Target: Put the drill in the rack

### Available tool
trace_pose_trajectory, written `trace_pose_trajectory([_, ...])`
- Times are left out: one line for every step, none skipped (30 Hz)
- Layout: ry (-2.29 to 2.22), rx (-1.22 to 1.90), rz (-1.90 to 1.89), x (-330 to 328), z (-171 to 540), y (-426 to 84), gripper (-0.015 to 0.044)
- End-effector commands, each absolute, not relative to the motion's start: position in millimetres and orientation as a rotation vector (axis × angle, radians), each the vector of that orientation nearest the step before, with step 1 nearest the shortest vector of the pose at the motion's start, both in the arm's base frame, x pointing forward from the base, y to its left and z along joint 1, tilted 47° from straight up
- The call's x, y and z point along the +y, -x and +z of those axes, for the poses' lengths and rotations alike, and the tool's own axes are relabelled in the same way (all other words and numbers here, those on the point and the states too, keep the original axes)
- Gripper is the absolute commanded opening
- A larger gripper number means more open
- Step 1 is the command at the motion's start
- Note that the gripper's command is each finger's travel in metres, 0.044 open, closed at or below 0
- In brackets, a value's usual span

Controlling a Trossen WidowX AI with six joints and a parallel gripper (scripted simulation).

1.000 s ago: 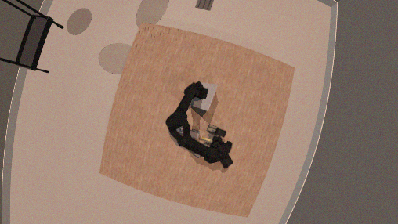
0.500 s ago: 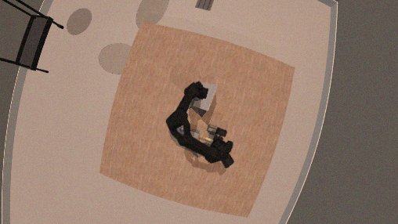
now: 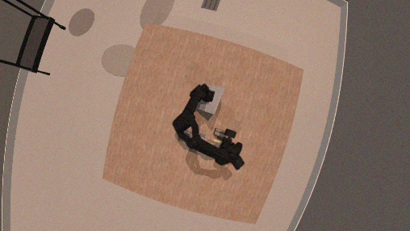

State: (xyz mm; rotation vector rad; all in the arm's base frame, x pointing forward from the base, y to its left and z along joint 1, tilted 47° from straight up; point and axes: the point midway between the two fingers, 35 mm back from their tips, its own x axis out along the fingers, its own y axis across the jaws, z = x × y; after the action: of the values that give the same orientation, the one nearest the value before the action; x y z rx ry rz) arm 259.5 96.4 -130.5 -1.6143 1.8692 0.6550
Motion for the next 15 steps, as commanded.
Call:
trace_pose_trajectory([1.612, 1.872, 0.653, 99.1, -131.5, -251.2, 0.0000])
trace_pose_trajectory([1.612, 1.872, 0.653, 99.7, -131.6, -249.9, 0.0000])
trace_pose_trajectory([1.612, 1.872, 0.653, 100.3, -131.8, -248.6, 0.0000])
trace_pose_trajectory([1.611, 1.872, 0.653, 100.9, -131.9, -247.3, 0.0000])
trace_pose_trajectory([1.611, 1.872, 0.653, 101.5, -132.1, -246.0, 0.0000])
trace_pose_trajectory([1.611, 1.872, 0.654, 102.0, -132.2, -244.7, 0.0000])
trace_pose_trajectory([1.611, 1.872, 0.654, 102.6, -132.4, -243.4, 0.0000])
trace_pose_trajectory([1.611, 1.872, 0.654, 103.2, -132.5, -242.1, 0.0000])
trace_pose_trajectory([1.611, 1.872, 0.654, 103.7, -132.7, -240.8, 0.0000])
trace_pose_trajectory([1.611, 1.872, 0.654, 104.3, -132.8, -239.5, 0.0000])
trace_pose_trajectory([1.611, 1.872, 0.654, 104.8, -133.0, -238.2, 0.0000])
trace_pose_trajectory([1.611, 1.872, 0.654, 105.4, -133.1, -236.9, 0.0000])
trace_pose_trajectory([1.611, 1.872, 0.655, 105.9, -133.3, -235.6, 0.0000])
trace_pose_trajectory([1.611, 1.872, 0.655, 106.4, -133.4, -234.2, 0.0000])
trace_pose_trajectory([1.611, 1.872, 0.655, 106.9, -133.6, -232.9, 0.0000])
